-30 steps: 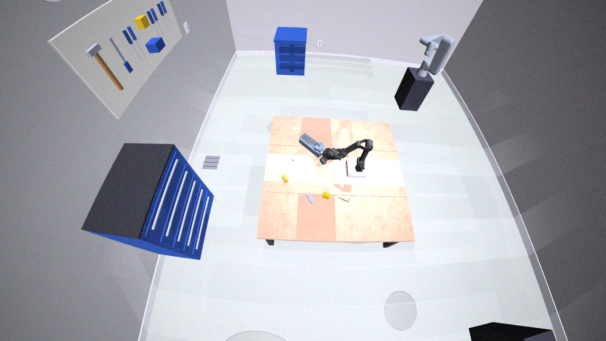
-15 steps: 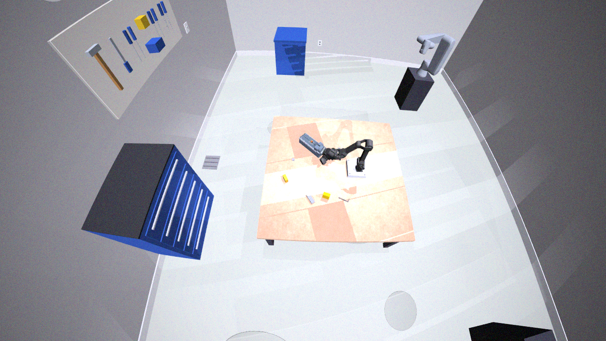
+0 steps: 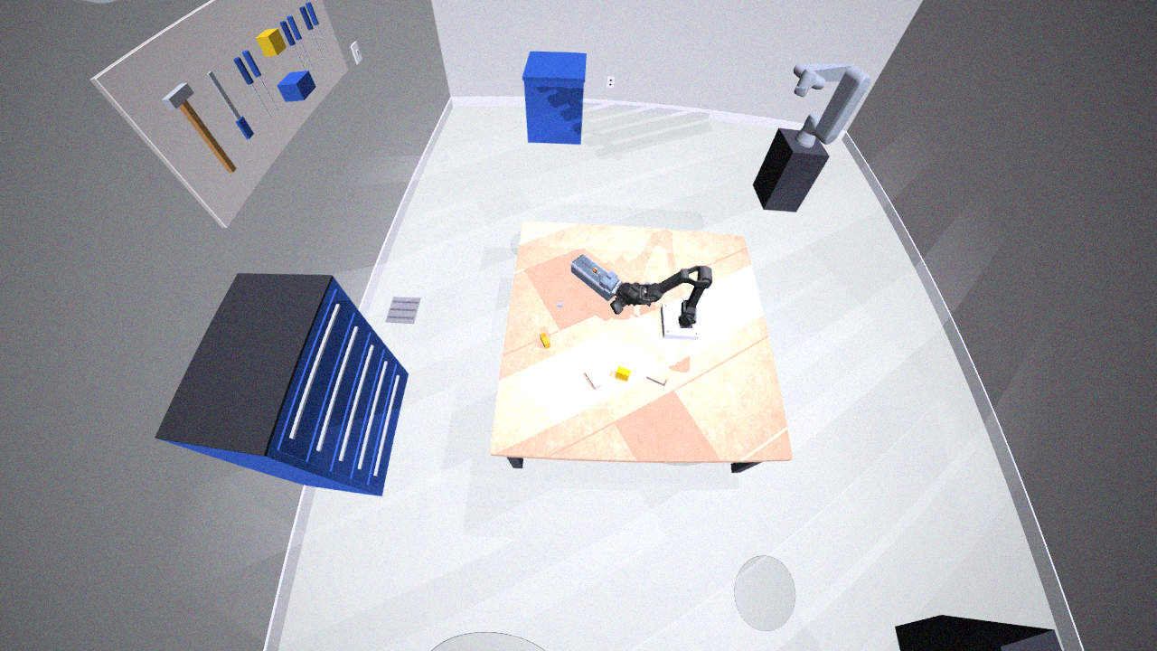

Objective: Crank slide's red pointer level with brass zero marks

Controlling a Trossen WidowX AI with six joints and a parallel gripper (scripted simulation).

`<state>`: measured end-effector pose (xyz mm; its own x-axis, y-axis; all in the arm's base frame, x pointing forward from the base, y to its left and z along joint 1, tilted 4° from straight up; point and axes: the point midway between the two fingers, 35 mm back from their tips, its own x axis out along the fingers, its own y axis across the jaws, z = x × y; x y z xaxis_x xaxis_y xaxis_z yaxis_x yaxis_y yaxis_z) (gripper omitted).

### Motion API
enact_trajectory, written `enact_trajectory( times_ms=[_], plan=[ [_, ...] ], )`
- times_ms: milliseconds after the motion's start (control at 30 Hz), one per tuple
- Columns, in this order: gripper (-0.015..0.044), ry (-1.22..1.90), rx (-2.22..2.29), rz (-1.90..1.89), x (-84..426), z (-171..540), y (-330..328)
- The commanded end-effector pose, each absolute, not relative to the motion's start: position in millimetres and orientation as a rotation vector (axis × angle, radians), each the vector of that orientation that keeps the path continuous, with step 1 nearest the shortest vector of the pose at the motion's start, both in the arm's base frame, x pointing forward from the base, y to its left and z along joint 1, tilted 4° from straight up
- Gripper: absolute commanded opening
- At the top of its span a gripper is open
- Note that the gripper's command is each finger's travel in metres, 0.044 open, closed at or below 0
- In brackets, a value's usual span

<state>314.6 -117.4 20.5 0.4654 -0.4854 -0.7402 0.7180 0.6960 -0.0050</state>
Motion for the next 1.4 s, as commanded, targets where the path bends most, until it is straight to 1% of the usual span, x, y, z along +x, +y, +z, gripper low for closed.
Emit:
enact_trajectory(
  times_ms=[0, 767, 1300, 1333, 1367],
  plan=[
    [0.0000, 0.784, 0.333, -0.754, 315.1, 21.7, -117.0],
    [0.0000, 0.789, 0.329, -0.755, 314.6, 20.5, -117.3],
    [0.0420, 0.789, 0.329, -0.755, 314.6, 20.5, -117.3],
    [0.0440, 0.789, 0.329, -0.755, 314.6, 20.5, -117.3],
    [0.0440, 0.789, 0.329, -0.755, 314.7, 21.3, -117.4]
  ],
)
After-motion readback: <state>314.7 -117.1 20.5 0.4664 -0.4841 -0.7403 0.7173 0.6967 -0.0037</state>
